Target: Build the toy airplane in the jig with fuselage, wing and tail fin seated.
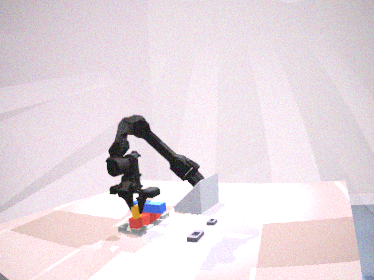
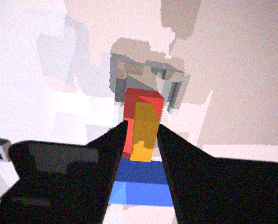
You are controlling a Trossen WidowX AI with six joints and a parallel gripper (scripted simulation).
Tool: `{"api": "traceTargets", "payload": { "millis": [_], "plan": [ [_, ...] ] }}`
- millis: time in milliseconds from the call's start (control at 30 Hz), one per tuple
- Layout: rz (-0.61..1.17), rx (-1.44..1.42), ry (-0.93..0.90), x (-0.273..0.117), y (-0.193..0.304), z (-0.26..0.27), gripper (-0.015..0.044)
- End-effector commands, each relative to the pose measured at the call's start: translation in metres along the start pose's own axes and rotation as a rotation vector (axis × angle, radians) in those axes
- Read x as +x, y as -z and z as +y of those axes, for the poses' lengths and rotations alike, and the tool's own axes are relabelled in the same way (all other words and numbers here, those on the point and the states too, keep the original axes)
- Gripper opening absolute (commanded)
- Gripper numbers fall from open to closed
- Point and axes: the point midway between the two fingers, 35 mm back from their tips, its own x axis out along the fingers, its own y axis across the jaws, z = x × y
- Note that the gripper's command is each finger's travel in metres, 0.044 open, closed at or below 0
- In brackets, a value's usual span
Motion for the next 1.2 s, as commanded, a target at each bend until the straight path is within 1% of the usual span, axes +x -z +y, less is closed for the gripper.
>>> {"api": "traceTargets", "payload": {
  "millis": [0,300,367,467,533,1167],
  "plan": [
    [0.001,-0.002,0.001,0.000,0.000,0.000,0.0260],
    [0.001,-0.002,0.000,-0.003,0.000,0.000,0.0260],
    [0.000,-0.003,-0.003,-0.022,-0.003,0.001,0.0260],
    [0.001,-0.004,-0.004,-0.069,-0.003,0.001,0.0260],
    [0.002,-0.005,-0.002,-0.089,-0.001,0.001,0.0260],
    [0.002,-0.005,-0.002,-0.091,0.000,0.002,0.0260]
  ]
}}
